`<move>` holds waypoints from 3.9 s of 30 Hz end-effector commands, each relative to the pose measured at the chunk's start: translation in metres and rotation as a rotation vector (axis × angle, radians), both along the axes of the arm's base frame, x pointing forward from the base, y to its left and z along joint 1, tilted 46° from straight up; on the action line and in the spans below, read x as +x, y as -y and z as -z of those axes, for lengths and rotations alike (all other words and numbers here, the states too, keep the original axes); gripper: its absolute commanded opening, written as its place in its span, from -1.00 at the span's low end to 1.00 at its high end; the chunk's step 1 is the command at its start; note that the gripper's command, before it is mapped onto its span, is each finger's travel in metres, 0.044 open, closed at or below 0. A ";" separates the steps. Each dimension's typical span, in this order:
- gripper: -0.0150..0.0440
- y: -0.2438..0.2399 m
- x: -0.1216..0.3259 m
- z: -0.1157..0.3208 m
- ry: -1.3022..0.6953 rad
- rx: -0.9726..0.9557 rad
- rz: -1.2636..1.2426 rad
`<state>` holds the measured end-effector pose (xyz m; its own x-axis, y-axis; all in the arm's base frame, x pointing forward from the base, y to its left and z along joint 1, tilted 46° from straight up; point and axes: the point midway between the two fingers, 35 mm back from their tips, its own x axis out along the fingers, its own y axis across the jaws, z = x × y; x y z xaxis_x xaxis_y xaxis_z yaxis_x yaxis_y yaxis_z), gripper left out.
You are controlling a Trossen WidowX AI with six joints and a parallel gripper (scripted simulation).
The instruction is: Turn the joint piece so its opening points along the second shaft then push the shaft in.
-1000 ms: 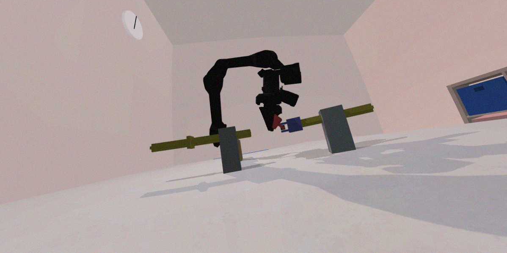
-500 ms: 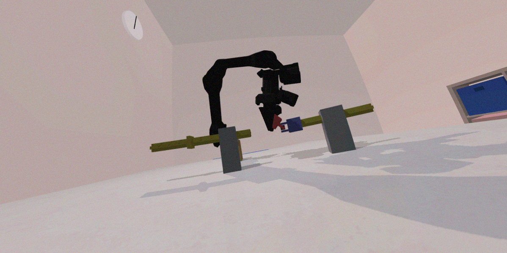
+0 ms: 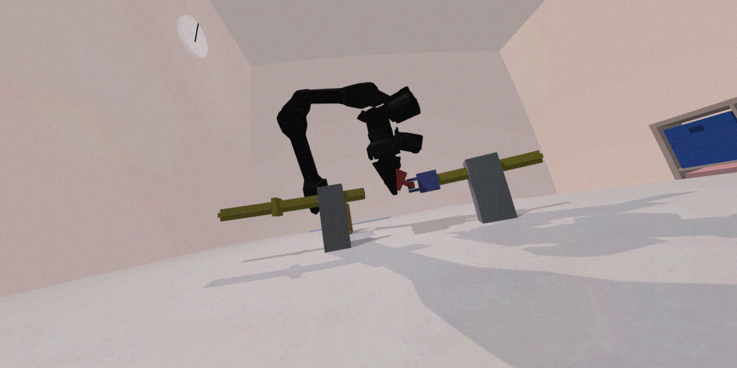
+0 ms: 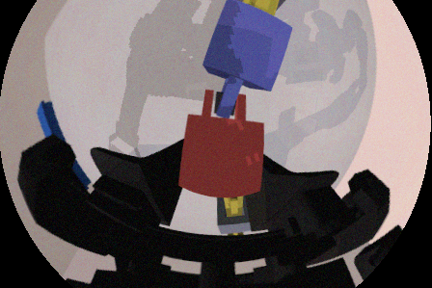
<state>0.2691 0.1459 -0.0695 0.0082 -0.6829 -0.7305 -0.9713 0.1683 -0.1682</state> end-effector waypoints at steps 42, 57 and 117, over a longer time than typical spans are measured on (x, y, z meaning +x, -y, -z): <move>-0.14 0.010 0.003 0.004 -0.038 0.218 -0.099; 0.99 0.010 0.003 0.004 -0.038 0.218 -0.099; 1.00 -0.036 -0.010 -0.141 0.105 -0.012 -0.023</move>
